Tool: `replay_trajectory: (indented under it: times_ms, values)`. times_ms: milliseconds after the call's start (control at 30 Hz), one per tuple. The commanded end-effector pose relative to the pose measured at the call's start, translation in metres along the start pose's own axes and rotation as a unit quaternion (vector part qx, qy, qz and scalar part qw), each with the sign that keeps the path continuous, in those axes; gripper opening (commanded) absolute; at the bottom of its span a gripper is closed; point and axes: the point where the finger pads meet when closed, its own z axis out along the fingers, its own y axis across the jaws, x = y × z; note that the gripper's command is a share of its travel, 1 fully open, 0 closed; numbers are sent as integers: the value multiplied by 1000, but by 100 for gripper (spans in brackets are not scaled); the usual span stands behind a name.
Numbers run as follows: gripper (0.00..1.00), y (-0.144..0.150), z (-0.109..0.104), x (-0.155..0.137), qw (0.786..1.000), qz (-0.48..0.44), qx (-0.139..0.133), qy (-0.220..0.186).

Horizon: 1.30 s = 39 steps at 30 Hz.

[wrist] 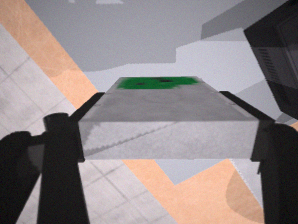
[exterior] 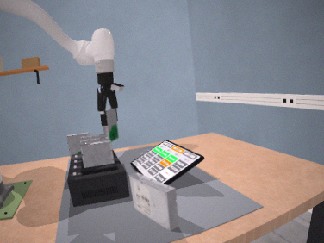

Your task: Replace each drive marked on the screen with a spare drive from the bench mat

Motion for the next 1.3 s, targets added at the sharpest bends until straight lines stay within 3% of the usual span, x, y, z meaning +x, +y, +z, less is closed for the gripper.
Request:
replay_trajectory:
  times_ms: [0, 733, 1267]
  values:
    - [10, 0, -17, 0, 1000, 0, 1, 0]
    - [10, 0, -79, 0, 1000, 0, 1, 0]
    - [10, 0, -96, 0, 1000, 0, 1, 0]
